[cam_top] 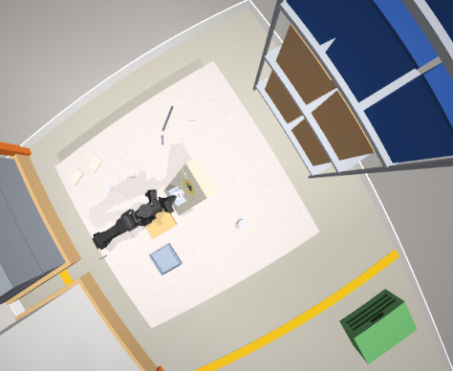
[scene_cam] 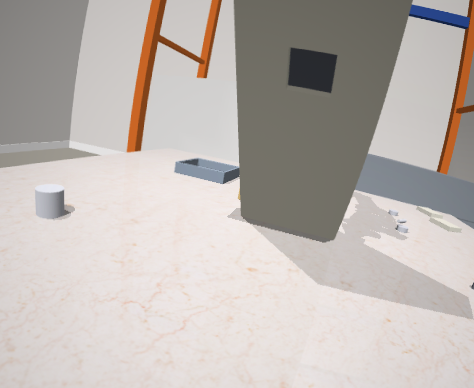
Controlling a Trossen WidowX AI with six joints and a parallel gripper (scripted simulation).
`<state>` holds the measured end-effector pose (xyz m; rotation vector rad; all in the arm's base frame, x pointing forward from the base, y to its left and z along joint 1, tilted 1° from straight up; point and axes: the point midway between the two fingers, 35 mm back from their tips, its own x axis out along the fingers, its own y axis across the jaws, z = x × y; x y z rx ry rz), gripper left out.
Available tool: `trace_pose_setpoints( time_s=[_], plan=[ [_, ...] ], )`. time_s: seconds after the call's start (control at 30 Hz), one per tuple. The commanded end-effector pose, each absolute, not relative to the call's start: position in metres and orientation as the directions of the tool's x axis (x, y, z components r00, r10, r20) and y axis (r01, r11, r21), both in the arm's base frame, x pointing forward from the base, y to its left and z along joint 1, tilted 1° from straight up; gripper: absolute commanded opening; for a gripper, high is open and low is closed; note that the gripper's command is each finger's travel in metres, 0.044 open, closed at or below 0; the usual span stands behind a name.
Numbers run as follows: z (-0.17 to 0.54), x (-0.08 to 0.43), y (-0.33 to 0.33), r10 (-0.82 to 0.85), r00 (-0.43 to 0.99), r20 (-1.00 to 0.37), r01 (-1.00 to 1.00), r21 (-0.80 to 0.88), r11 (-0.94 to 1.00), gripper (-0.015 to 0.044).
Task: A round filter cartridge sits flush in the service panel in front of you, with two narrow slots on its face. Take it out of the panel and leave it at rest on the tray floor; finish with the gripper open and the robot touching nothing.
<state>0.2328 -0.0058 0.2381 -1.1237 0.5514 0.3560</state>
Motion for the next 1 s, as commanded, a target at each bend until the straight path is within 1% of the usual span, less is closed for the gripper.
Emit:
trace_pose_setpoints(
  time_s=[0.0,0.43,0.53,0.8,0.97],
  plan=[
    [0.2401,0.2332,-0.0057,-0.005,0.817,-0.577,-0.528,-0.751,0.398,0.0088],
    [0.2401,0.2332,-0.0057,-0.005,0.817,-0.577,-0.528,-0.751,0.398,0.0088],
    [0.239,0.2339,-0.0059,-0.004,0.784,-0.621,-0.568,-0.721,0.398,0.0088],
    [0.2433,0.2392,-0.0063,-0.002,0.597,-0.802,-0.737,-0.549,0.394,0.0088],
    [0.2437,0.2396,-0.0063,-0.002,0.58,-0.815,-0.749,-0.533,0.393,0.0088]
  ],
)
